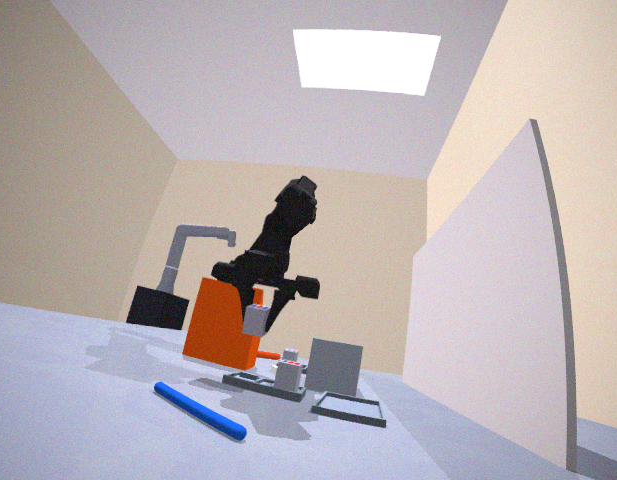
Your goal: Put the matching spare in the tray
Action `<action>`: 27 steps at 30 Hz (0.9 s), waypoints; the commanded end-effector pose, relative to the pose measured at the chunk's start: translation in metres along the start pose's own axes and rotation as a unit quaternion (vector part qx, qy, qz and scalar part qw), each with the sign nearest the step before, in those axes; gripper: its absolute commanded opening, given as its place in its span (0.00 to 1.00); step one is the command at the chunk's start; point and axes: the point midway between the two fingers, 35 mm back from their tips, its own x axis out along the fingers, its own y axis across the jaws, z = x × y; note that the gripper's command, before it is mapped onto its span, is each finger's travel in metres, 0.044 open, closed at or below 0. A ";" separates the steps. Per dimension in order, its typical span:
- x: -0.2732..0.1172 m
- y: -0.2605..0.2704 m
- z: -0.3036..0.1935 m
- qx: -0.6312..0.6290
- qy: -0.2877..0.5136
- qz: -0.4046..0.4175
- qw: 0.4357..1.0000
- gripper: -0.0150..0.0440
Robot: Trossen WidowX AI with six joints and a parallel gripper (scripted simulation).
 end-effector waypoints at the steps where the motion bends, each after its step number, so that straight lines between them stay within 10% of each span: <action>1: -0.001 0.000 0.000 0.000 0.000 0.000 1.000 0.25; 27: -0.085 0.028 0.017 -0.007 -0.009 -0.005 1.000 0.25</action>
